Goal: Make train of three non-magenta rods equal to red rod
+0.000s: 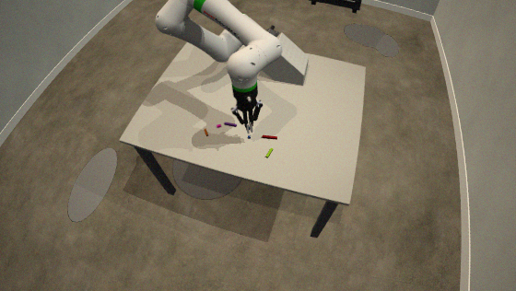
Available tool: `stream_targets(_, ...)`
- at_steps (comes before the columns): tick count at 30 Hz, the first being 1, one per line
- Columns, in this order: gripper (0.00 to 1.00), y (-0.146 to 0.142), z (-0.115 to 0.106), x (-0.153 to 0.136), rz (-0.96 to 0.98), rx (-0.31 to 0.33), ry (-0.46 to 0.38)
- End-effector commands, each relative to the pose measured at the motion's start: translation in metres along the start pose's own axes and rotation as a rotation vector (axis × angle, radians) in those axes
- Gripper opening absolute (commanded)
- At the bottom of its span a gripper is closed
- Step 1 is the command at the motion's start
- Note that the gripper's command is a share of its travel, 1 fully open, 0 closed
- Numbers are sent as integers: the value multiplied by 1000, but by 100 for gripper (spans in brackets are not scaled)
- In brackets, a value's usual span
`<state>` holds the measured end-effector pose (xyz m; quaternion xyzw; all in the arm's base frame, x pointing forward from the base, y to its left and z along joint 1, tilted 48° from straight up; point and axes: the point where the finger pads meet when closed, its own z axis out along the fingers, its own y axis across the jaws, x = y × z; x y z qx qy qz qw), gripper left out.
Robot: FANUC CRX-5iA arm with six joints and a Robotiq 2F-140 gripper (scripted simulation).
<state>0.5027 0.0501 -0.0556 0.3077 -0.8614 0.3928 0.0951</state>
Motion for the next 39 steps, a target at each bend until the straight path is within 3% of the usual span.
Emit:
stream_targets(1,3,0,8,0,0,0,-1)
stream_targets(16,3,0,67,0,0,0,-1)
stream_targets(39,3,0,73,0,0,0,-1)
